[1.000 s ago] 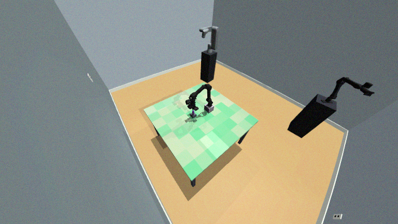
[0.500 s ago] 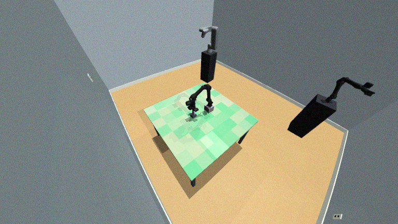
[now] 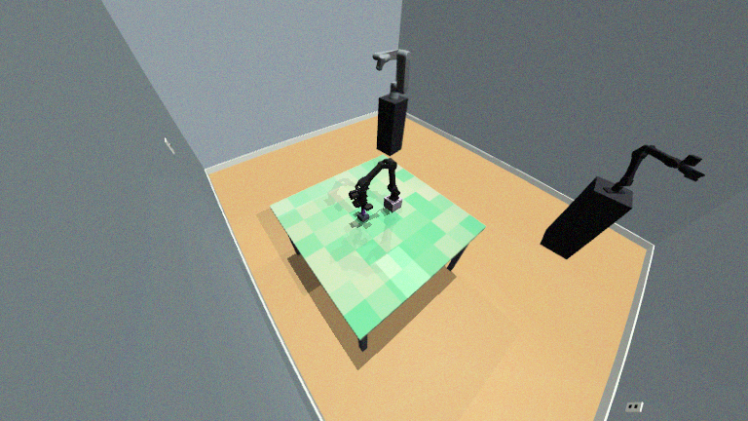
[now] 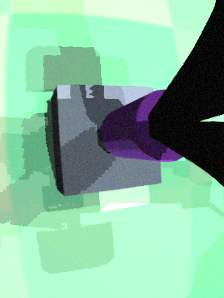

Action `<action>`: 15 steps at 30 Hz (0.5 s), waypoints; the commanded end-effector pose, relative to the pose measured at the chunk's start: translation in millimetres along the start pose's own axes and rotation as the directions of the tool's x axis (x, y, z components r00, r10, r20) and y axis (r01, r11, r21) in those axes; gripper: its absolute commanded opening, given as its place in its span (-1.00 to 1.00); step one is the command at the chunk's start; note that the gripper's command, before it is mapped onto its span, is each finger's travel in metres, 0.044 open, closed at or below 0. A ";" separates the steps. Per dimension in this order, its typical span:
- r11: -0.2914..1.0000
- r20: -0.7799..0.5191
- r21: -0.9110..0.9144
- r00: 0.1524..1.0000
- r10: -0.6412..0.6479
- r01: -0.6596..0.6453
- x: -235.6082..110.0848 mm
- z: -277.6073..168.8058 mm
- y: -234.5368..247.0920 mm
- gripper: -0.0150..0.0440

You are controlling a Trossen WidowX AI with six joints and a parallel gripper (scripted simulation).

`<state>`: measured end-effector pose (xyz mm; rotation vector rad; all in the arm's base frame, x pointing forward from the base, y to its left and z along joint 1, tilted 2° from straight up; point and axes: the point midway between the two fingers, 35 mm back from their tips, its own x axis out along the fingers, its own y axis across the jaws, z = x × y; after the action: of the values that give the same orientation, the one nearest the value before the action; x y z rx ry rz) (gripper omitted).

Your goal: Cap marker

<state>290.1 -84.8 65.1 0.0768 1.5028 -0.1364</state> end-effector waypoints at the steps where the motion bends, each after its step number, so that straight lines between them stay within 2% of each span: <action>1: 1.000 0.001 0.000 1.000 0.000 0.000 -0.8 -0.1 0.0 -0.49; 3: 1.000 0.001 0.000 1.000 0.000 0.000 -10.3 1.7 -0.2 -0.49; 8: 1.000 0.001 0.000 1.000 0.000 0.000 -80.3 3.1 -0.3 -0.49; 12: 1.000 0.001 0.000 1.000 0.000 0.000 -90.3 1.8 -0.1 -0.49; 15: 1.000 0.001 0.000 1.000 0.000 0.000 -90.3 1.8 -0.1 -0.22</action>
<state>287.1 -81.7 157.2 0.0716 1.4860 -0.1354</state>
